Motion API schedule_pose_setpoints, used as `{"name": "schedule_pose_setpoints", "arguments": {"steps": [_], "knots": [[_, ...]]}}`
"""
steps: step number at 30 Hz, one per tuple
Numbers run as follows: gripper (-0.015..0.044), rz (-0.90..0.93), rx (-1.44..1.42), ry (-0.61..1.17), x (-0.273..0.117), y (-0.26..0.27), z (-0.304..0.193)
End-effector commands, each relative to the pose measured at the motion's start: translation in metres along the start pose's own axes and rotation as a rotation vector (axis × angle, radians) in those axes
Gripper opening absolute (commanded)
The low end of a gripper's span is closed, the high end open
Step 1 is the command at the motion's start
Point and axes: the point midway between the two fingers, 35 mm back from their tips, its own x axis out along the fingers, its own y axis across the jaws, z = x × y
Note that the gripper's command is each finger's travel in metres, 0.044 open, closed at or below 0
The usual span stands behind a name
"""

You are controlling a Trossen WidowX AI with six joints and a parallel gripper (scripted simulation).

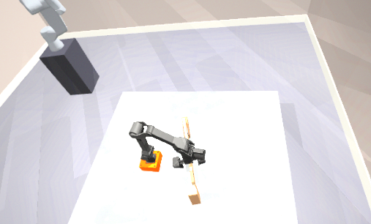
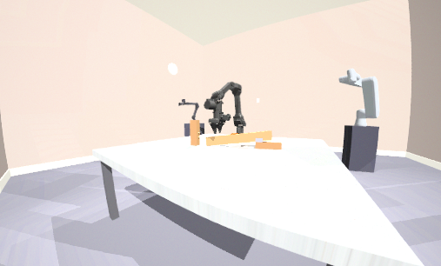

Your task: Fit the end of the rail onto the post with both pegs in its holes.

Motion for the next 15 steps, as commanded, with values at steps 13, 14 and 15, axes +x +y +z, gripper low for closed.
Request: {"name": "schedule_pose_setpoints", "arguments": {"steps": [13, 14, 15], "knots": [[0.0440, 0.008, -0.007, -0.006, 0.028, 0.001, 0.000], [0.0440, 0.008, -0.007, -0.006, 0.029, 0.001, 0.000], [0.0440, 0.008, -0.007, -0.006, 0.031, 0.001, 0.000]]}}
